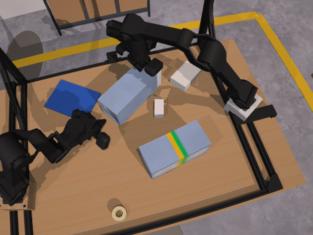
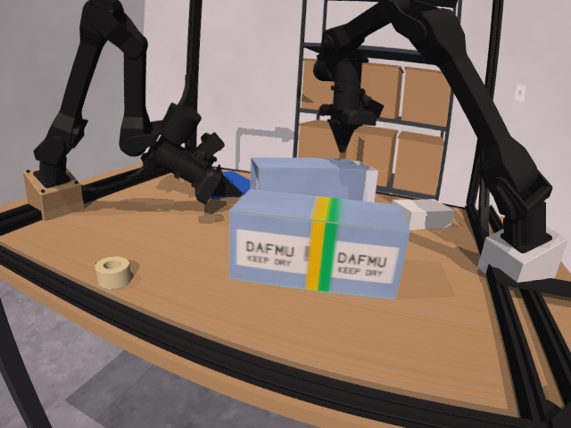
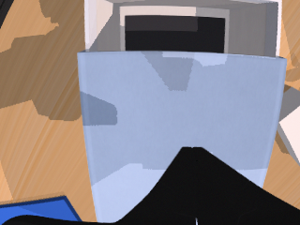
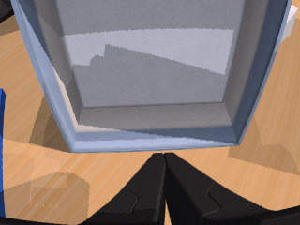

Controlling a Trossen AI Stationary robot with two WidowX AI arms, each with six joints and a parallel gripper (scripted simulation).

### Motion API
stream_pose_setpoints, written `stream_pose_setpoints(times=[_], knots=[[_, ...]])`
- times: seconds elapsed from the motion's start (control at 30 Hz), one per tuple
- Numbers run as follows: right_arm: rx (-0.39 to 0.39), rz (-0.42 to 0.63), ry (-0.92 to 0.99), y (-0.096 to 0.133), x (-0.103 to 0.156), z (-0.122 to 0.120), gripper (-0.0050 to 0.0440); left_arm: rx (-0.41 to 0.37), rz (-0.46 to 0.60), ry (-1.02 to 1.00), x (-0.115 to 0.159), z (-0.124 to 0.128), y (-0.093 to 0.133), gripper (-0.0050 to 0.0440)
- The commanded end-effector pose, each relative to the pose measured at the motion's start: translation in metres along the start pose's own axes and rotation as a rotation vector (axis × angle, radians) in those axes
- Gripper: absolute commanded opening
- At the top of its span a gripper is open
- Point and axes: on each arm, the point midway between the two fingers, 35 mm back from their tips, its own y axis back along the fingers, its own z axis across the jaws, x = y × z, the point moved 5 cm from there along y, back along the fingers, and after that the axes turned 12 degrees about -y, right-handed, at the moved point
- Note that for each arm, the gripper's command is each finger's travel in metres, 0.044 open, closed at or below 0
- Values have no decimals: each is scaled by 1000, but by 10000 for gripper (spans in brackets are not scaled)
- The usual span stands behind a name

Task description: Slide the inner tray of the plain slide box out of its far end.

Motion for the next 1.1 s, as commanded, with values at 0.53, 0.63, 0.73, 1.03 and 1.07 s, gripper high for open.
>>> stream_pose_setpoints(times=[0.53, 0.63, 0.73, 1.03, 1.07], knots=[[-7, -24, 3, 26, -45, 10, 72, -1, 1, 2, 1, 0, 4, 0], [-7, -24, 3, 26, -45, 10, 144, -1, 1, 2, 1, 0, 4, 0], [-7, -24, 3, 26, -45, 10, 168, -1, 1, 2, 1, 0, 4, 0], [-7, -24, 3, 26, -45, 10, 360, -1, 1, 2, 1, 0, 4, 0], [-7, -24, 3, 26, -45, 10, 360, -1, 1, 2, 1, 0, 4, 0]])
